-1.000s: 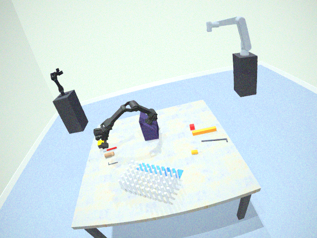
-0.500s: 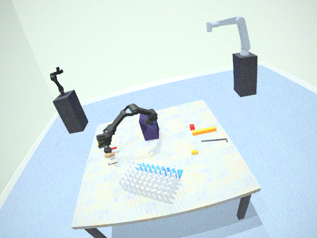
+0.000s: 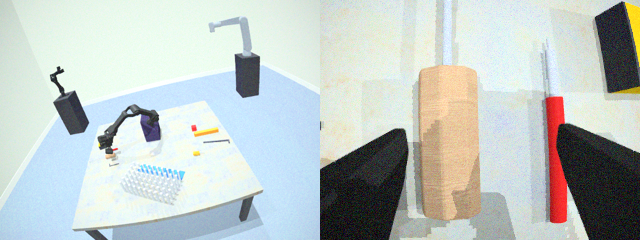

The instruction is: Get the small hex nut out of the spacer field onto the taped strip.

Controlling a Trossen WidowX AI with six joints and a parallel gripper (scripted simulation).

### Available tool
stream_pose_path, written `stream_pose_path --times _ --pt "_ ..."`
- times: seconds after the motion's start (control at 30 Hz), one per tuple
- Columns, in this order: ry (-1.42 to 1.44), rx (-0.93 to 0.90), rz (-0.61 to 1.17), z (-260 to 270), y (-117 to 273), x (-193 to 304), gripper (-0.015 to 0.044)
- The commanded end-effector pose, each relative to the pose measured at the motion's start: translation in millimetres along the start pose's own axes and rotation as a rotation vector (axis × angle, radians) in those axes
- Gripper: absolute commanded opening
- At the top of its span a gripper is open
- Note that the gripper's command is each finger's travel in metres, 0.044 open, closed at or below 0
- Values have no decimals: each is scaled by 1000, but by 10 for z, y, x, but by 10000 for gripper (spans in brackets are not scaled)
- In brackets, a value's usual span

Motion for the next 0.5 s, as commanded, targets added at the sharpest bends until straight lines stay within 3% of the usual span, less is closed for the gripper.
stream_pose_path --times 0.0,0.47 --pt "-2 -3 1 2 -4 6 280" --pt "-1 -4 1 73 -164 83 280"
Point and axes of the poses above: the point midway between the two fingers, 35 mm back from their tips, its own y axis back along the fingers, its own z axis across the jaws, x = y × z, the point moved 6 cm from there along y, back along the fingers, and after that the axes turned 4 degrees about y, right-handed, at the moved point
